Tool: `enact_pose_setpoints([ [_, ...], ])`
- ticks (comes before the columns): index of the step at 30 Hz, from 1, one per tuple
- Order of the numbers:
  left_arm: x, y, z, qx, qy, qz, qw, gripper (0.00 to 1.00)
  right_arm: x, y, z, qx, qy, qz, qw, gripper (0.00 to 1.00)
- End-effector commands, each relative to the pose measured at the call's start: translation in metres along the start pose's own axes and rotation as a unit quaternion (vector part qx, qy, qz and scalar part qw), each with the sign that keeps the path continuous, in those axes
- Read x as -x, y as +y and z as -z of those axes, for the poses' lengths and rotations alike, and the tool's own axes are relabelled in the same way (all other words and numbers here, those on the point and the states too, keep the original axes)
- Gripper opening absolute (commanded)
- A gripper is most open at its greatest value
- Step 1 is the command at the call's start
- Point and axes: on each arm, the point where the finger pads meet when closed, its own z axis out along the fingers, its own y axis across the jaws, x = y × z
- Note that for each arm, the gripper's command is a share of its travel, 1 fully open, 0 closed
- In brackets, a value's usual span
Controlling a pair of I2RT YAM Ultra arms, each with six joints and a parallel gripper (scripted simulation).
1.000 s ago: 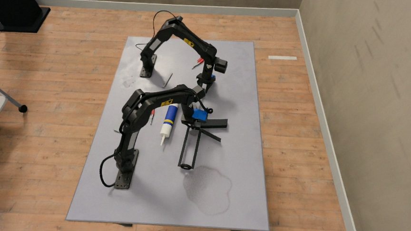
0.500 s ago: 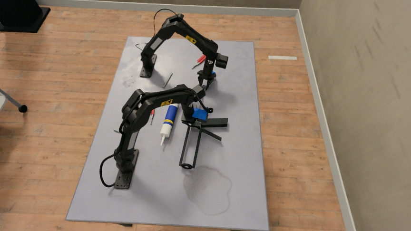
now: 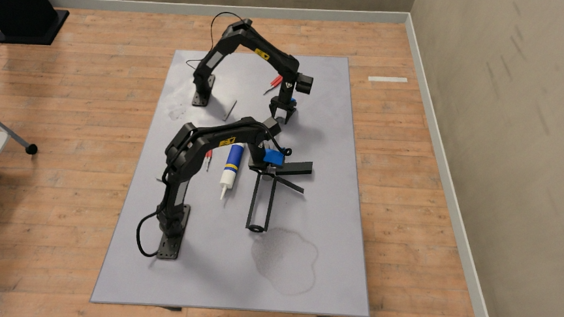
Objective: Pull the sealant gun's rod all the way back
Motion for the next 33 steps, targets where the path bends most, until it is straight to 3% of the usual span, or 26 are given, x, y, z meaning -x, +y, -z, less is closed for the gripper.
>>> enact_pose_setpoints([
  [1,0.002,-0.004,0.018,-0.026,-0.015,-0.015,0.999,0.66,0.003,0.001,0.004,0.005,-0.004,-0.004,1.0,0.51],
  [2,0.001,-0.004,0.022,-0.03,-0.016,-0.016,0.999,0.66,0.003,0.001,0.004,0.005,-0.004,-0.004,1.0,0.51],
  [4,-0.001,-0.001,0.032,-0.03,-0.017,-0.015,0.999,0.66,0.003,0.001,0.004,0.005,-0.004,-0.004,1.0,0.74],
  [5,-0.002,-0.004,0.038,-0.035,-0.018,-0.018,0.999,0.66,0.003,0.001,0.004,0.005,-0.004,-0.004,1.0,0.78],
  [15,0.0,-0.007,0.063,-0.019,-0.009,-0.01,1.0,0.66,0.004,-0.005,0.019,0.013,-0.012,-0.002,1.0,0.78],
  [22,-0.001,-0.003,0.054,-0.007,-0.001,-0.004,1.0,0.66,0.008,0.002,0.042,0.022,-0.027,-0.004,0.999,0.78],
  [28,-0.003,-0.003,0.056,-0.01,-0.001,-0.006,1.0,0.66,0.007,0.005,0.043,0.019,-0.024,-0.004,1.0,0.78],
  [31,-0.003,-0.003,0.056,-0.01,-0.001,-0.006,1.0,0.66,0.007,0.008,0.064,0.022,-0.027,-0.005,0.999,0.78],
  [33,-0.003,-0.004,0.059,-0.01,-0.007,-0.013,1.0,0.66,-0.001,0.005,0.06,0.017,0.0,0.014,1.0,1.0],
])
